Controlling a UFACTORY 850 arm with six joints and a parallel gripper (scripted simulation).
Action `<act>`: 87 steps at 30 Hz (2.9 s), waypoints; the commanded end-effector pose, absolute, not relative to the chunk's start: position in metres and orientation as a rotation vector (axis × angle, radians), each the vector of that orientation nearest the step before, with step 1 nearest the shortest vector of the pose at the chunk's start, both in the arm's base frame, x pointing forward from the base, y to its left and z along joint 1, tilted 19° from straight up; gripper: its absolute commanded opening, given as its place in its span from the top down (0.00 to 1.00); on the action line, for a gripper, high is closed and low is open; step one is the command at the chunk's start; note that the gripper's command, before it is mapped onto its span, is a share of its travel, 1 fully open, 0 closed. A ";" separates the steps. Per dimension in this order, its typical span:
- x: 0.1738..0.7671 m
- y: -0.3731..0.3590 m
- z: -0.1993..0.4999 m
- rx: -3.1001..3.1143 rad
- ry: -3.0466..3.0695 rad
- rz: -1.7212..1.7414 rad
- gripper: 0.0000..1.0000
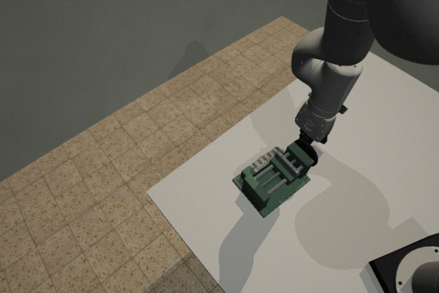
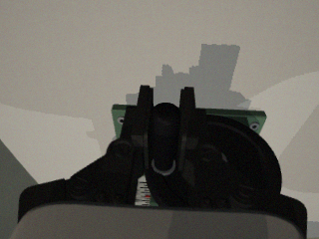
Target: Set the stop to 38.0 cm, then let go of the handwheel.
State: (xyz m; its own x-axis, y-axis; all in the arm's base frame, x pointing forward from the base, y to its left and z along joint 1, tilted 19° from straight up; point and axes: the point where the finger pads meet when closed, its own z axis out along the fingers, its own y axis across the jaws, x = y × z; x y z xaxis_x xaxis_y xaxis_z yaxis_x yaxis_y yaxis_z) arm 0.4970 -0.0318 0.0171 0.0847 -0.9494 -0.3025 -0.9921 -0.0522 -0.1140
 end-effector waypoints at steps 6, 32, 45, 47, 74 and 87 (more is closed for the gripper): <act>0.471 -0.042 0.042 -2.078 1.937 0.212 0.94; 0.433 -0.039 0.023 -2.078 1.937 0.212 0.94; 0.429 -0.034 0.004 -2.078 1.937 0.212 0.94; 0.430 -0.032 0.000 -2.078 1.937 0.212 0.94; 0.486 -0.023 -0.015 -2.078 1.937 0.212 0.94; 0.497 -0.027 0.002 -2.078 1.937 0.212 0.94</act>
State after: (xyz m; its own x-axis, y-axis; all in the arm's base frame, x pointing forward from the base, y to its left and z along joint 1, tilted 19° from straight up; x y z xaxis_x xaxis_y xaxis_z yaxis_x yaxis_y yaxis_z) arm 0.4944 -0.0251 -0.0044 0.0847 -0.9495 -0.3023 -0.9920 -0.0520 -0.1147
